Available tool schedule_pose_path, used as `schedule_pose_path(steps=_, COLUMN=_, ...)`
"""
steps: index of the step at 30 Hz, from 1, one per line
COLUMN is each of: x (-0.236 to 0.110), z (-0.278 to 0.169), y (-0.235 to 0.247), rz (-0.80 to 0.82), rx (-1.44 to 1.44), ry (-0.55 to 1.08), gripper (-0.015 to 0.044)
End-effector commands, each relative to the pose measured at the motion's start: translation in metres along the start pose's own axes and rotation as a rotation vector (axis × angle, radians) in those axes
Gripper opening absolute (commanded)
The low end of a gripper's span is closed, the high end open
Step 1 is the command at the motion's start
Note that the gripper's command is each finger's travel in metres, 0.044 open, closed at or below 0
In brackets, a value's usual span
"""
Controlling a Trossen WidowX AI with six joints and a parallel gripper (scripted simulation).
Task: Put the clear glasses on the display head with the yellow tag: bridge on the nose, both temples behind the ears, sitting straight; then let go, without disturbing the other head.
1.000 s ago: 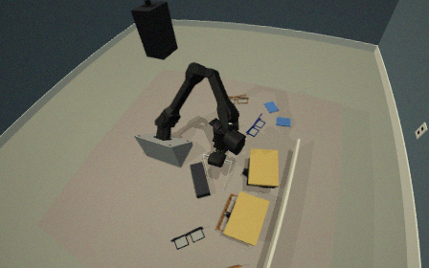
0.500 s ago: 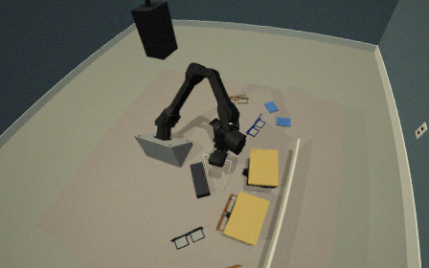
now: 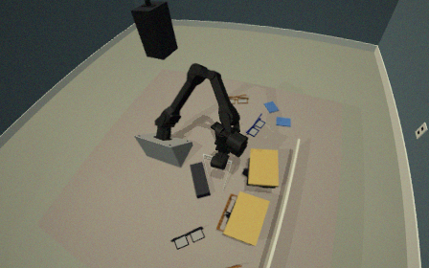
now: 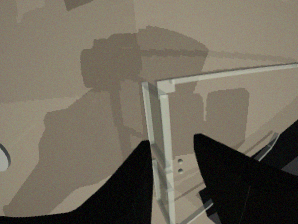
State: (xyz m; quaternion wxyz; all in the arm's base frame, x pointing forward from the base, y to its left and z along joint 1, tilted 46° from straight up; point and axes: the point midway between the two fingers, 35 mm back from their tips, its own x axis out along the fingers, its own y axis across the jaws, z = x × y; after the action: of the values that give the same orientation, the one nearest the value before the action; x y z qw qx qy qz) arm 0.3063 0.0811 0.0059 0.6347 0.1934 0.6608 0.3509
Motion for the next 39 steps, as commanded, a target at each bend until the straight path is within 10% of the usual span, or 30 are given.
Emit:
schedule_pose_path(steps=1, x=0.008, z=-0.002, y=0.001, rz=0.007, rx=0.01, ry=0.002, gripper=0.012)
schedule_pose_path(steps=39, x=0.037, z=-0.003, y=0.003, rz=0.006, rx=0.006, ry=0.005, gripper=0.0067)
